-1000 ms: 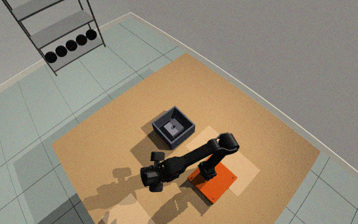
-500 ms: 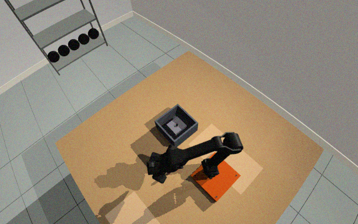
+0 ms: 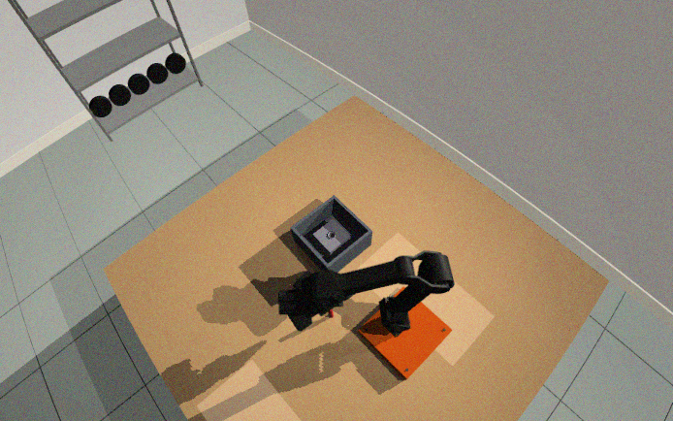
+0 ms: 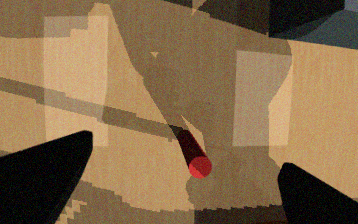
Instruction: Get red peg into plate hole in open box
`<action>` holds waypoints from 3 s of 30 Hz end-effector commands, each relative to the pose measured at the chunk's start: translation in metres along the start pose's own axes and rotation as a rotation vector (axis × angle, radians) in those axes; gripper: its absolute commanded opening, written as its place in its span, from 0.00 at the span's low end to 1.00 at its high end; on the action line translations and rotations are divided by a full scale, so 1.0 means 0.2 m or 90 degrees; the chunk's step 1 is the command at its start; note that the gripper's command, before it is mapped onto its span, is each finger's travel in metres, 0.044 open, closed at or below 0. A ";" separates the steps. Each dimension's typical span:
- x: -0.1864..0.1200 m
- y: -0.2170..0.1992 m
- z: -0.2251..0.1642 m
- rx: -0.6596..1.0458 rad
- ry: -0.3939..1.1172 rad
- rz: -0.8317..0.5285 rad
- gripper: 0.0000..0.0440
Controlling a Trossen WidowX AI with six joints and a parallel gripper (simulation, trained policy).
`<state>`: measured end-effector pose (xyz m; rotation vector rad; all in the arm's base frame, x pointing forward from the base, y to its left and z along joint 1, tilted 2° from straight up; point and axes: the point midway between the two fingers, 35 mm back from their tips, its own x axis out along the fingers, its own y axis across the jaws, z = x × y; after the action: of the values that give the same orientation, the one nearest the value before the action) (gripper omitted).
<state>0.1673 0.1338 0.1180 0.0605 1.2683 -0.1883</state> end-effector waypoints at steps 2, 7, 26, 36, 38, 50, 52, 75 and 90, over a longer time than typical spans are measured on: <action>0.03 -0.03 -0.02 0.086 0.041 -0.016 1.00; 0.08 -0.05 -0.04 0.180 0.079 -0.032 1.00; 0.36 -0.02 -0.11 0.307 0.117 -0.051 0.95; 0.48 -0.04 -0.15 0.320 0.138 -0.085 0.39; 0.49 -0.05 -0.16 0.322 0.142 -0.095 0.27; 0.38 -0.08 -0.03 0.307 0.098 -0.111 0.00; 0.34 -0.09 0.00 0.308 0.087 -0.110 0.00; 0.06 -0.30 0.46 0.447 -0.037 -0.111 0.00; 0.13 -0.54 0.73 0.515 -0.080 -0.134 0.00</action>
<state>0.2866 0.0125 0.1424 0.6016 1.0193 -0.8573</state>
